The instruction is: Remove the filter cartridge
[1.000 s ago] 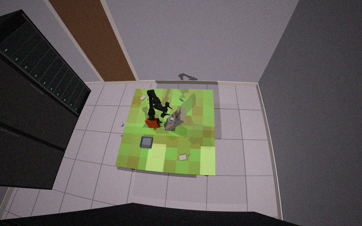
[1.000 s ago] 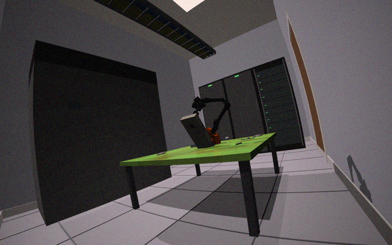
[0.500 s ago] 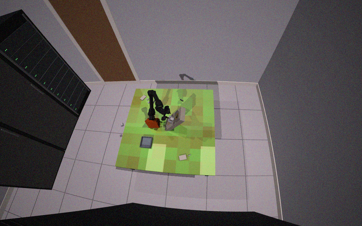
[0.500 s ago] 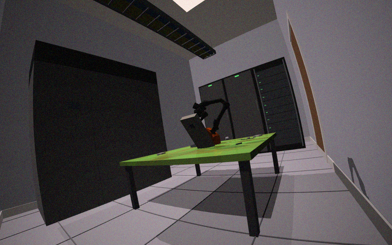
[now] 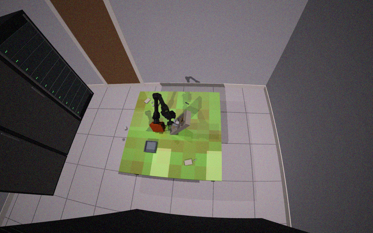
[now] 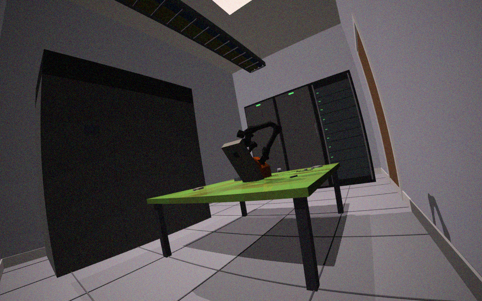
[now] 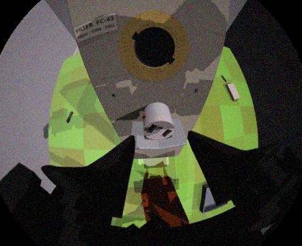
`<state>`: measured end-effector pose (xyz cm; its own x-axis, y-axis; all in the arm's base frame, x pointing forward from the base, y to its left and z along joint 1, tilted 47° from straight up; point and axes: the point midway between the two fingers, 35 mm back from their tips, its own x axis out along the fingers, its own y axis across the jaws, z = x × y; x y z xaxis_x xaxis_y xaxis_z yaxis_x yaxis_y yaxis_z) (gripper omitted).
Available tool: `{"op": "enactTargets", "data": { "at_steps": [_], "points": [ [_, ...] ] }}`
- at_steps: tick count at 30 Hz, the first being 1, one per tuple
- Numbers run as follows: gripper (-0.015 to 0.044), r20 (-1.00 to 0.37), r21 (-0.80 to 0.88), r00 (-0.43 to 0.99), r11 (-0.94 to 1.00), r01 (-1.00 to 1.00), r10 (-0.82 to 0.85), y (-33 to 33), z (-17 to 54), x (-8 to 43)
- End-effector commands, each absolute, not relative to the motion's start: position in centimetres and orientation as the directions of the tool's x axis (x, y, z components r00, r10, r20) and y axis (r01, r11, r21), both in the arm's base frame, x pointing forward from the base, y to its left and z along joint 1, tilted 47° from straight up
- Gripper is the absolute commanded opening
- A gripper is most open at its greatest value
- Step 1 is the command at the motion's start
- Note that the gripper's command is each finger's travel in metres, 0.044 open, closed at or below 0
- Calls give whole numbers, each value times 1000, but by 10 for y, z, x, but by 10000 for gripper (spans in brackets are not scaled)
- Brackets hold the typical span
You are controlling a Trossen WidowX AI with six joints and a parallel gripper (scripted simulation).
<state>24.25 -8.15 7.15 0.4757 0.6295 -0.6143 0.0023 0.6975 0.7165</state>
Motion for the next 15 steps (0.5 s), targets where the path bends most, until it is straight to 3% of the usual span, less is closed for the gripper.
{"op": "enactTargets", "data": {
  "at_steps": [1, 15],
  "points": [
    [305, -618, 718, 468, 696, 9, 631, -76, 65, 244],
    [305, -617, 718, 469, 696, 8, 632, -62, 51, 255]
  ]
}}
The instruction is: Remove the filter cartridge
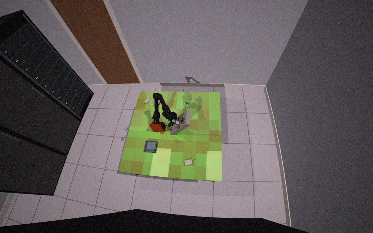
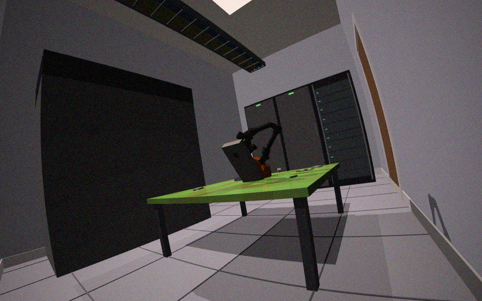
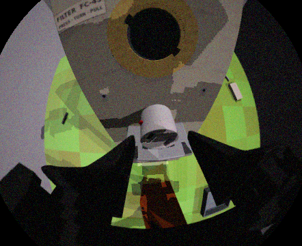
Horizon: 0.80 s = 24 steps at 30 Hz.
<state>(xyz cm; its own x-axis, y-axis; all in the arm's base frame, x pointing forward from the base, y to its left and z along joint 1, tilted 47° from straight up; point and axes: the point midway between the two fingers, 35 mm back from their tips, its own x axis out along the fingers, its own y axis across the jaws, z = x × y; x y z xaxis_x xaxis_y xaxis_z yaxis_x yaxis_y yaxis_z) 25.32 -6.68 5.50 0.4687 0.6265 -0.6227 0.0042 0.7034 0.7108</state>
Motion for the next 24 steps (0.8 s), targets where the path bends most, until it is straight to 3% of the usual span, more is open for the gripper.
{"op": "enactTargets", "data": {
  "at_steps": [1, 10, 13, 20, 24],
  "points": [
    [305, -617, 718, 469, 696, 7, 632, -60, 50, 256],
    [305, -614, 720, 470, 694, 6, 634, -53, 45, 260],
    [226, -620, 713, 469, 701, 2, 629, -56, 47, 260],
    [179, -620, 713, 469, 701, 2, 629, -56, 47, 260],
    [74, -620, 713, 469, 701, 2, 629, -56, 47, 260]
  ]
}}
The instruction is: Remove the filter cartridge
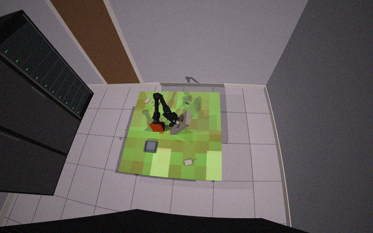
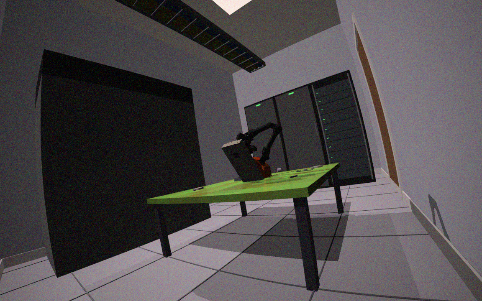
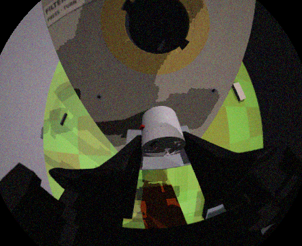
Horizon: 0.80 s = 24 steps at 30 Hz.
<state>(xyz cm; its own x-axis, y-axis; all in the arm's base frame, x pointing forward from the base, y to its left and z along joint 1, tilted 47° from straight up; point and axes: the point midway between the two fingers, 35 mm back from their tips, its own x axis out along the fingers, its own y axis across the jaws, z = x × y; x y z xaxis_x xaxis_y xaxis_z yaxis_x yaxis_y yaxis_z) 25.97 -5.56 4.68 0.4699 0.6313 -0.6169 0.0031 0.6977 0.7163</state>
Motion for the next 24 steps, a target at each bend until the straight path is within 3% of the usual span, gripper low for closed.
{"op": "enactTargets", "data": {
  "at_steps": [1, 3, 11, 24],
  "points": [
    [48, -619, 713, 469, 701, 2, 629, -57, 48, 261],
    [0, -619, 714, 469, 700, 2, 630, -61, 52, 265],
    [0, -618, 715, 470, 699, 4, 630, -73, 62, 274],
    [0, -624, 712, 466, 702, 9, 627, -120, 105, 246]
  ]
}}
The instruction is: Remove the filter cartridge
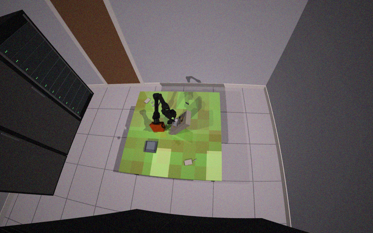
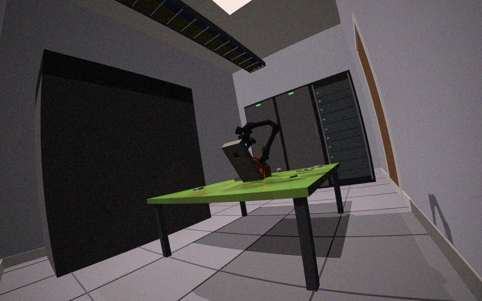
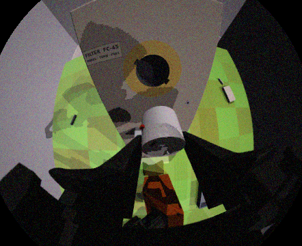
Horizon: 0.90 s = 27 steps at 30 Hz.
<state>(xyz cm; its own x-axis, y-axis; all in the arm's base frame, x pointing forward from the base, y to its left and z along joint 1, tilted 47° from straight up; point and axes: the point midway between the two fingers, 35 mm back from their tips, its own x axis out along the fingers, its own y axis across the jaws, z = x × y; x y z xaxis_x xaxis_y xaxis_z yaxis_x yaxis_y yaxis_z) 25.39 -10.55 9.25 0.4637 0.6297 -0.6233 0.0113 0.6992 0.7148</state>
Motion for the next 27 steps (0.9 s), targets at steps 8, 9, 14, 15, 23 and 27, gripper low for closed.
{"op": "enactTargets", "data": {
  "at_steps": [8, 9, 14, 15, 23, 27],
  "points": [
    [0, -620, 715, 468, 699, 6, 630, -135, 113, 237],
    [0, -620, 715, 468, 699, 6, 630, -138, 110, 238],
    [0, -621, 713, 468, 701, 6, 628, -154, 90, 241],
    [0, -621, 713, 468, 701, 6, 628, -157, 86, 241],
    [0, -622, 712, 469, 702, 4, 627, -180, 52, 242],
    [0, -621, 719, 464, 695, 16, 632, -175, 55, 241]
  ]
}}
